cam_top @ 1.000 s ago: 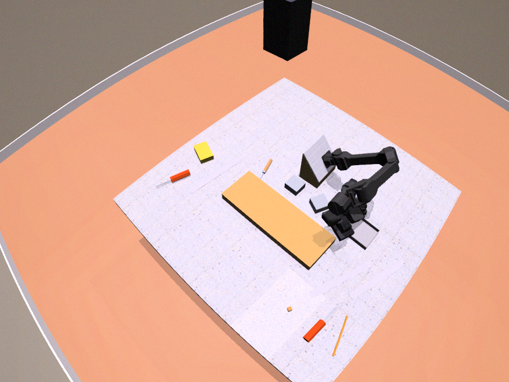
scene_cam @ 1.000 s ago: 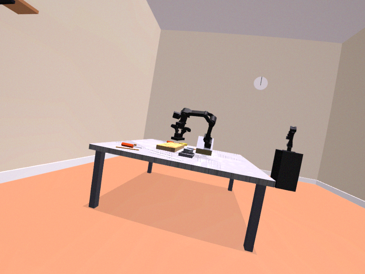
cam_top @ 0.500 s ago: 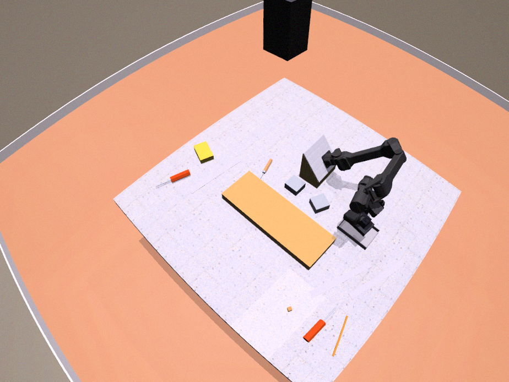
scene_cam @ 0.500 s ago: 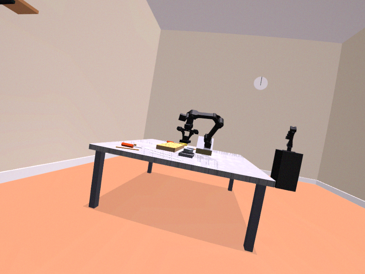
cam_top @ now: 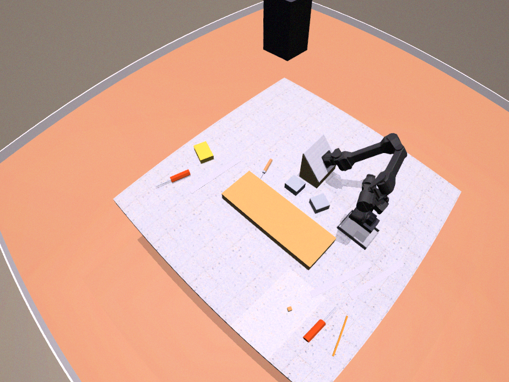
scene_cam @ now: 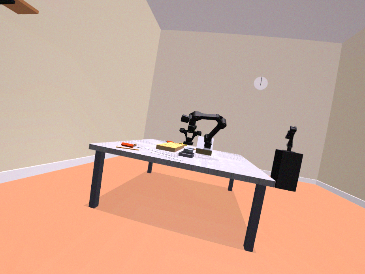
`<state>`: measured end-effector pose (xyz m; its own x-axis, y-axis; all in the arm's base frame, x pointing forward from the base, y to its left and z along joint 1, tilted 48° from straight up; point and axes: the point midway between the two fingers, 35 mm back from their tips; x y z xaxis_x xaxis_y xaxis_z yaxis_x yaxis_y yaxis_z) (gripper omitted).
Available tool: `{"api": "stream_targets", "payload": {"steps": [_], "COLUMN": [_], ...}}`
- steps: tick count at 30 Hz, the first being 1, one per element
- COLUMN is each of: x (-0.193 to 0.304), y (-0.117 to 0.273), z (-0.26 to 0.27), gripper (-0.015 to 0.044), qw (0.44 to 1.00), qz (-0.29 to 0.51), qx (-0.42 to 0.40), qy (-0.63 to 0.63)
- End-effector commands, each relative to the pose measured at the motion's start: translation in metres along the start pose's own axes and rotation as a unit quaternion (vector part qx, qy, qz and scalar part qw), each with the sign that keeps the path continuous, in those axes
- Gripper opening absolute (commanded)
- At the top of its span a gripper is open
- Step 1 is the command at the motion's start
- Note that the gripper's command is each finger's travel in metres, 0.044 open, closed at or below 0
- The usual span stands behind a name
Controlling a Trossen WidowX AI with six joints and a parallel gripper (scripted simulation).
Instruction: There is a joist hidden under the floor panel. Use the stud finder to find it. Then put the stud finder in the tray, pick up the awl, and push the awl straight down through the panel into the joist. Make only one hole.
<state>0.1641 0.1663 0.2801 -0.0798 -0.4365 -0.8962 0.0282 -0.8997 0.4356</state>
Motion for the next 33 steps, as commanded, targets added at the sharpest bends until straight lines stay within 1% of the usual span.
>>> {"api": "stream_targets", "payload": {"steps": [1, 33], "x": [0.004, 0.016], "y": [-0.005, -0.040], "z": [0.000, -0.004], "gripper": [0.0000, 0.0000], "qw": [1.000, 1.000], "qz": [0.003, 0.011], "qx": [-0.001, -0.001], "qy": [-0.002, 0.000]}}
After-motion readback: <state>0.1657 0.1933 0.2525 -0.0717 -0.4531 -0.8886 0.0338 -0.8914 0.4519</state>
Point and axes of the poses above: the point midway between the two fingers, 35 mm back from their tips, its own y axis back along the fingers, its own z axis across the jaws, x = y × z, and after that the axes turned 5 degrees about -y, right-handed
